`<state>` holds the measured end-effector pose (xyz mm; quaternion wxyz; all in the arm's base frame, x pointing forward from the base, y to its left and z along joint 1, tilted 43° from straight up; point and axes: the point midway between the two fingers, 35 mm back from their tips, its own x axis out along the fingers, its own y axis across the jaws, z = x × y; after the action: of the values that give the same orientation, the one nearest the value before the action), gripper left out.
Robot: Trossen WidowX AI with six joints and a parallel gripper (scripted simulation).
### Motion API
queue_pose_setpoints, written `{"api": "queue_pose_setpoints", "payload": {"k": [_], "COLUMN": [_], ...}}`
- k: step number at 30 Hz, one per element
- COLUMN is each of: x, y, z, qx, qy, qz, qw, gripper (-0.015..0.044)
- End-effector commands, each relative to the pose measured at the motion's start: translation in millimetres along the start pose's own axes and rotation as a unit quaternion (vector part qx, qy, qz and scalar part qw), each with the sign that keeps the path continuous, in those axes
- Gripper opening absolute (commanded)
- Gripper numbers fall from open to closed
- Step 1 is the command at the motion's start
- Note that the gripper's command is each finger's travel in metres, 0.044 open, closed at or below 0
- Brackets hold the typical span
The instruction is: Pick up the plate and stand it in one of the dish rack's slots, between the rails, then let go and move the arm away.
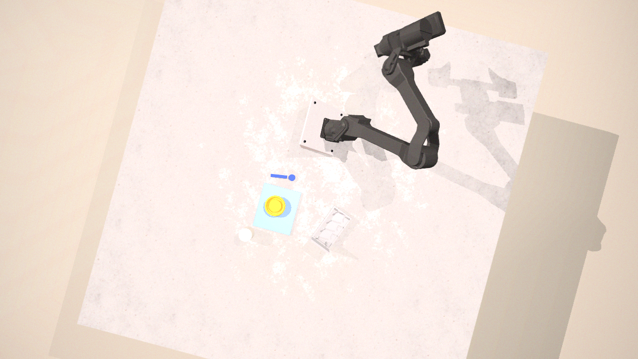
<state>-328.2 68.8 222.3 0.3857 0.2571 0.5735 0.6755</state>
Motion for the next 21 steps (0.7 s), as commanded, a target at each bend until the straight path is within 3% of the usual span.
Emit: {"api": "queue_pose_setpoints", "payload": {"k": [1, 21], "x": [-0.4, -65.6], "y": [0.0, -12.1], "z": [-1.0, -102.1], "qx": [-0.002, -0.251], "qy": [0.002, 0.209], "qz": [0.000, 0.014], "qw": [1.000, 0.945], "gripper": [0.0400, 0.0400]}}
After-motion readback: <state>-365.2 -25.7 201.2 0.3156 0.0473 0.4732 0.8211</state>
